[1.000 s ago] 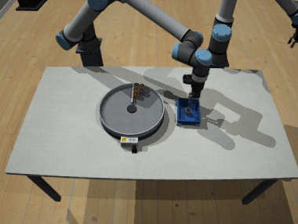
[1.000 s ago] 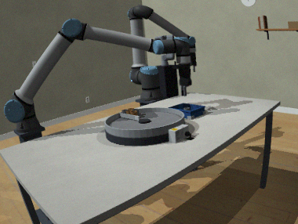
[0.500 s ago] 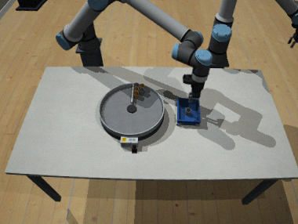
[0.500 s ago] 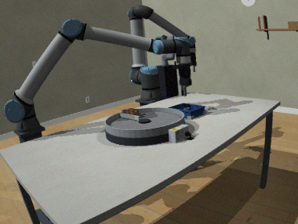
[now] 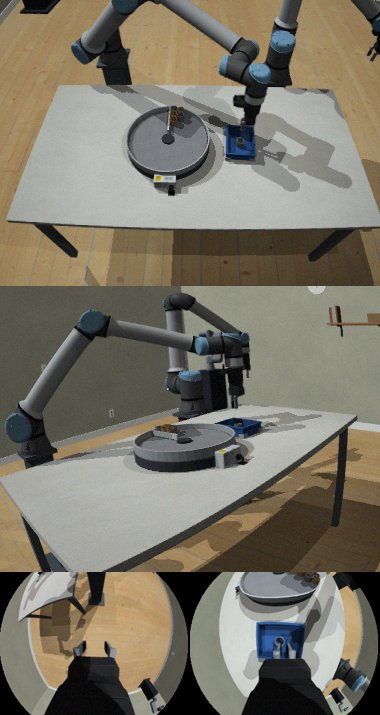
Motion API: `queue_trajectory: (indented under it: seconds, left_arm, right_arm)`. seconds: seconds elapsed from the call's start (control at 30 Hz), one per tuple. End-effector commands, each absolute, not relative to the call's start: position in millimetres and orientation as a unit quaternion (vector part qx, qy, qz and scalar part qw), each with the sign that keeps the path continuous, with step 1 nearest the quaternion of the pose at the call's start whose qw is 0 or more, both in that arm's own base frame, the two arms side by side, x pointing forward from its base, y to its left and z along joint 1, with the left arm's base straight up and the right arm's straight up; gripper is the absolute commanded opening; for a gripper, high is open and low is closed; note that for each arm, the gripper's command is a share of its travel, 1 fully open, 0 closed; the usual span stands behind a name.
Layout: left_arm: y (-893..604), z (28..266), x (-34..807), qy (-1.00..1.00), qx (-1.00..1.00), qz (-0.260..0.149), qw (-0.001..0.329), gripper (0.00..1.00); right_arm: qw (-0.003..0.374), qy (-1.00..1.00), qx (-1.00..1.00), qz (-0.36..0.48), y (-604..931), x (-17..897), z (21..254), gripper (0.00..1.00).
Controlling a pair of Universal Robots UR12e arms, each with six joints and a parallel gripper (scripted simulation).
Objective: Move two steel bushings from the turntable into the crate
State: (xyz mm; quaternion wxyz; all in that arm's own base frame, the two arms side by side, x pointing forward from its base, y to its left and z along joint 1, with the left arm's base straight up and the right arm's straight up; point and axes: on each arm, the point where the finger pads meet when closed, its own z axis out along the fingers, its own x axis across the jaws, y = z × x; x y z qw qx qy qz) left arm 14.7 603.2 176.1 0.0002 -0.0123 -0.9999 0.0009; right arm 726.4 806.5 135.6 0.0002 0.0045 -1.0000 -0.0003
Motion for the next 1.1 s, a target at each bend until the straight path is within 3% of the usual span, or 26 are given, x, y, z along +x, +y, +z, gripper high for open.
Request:
queue_trajectory:
  seconds: [0.0, 0.63, 1.07]
  left_arm:
    - [603.9, 177.0, 14.9, -1.0, -0.012, 0.0, 0.0, 1.0]
    - [603.9, 177.0, 14.9, -1.0, -0.012, 0.0, 0.0, 1.0]
    - [603.9, 177.0, 14.9, -1.0, -0.012, 0.0, 0.0, 1.0]
  right_arm:
    - [0.0, -1.0, 0.004, -0.001, 806.9, 726.7, 137.3, 0.38]
    - [0.0, -1.0, 0.004, -0.001, 796.1, 723.4, 137.3, 0.36]
    - [0.0, -1.0, 0.004, -0.001, 684.8, 688.8, 136.6, 0.36]
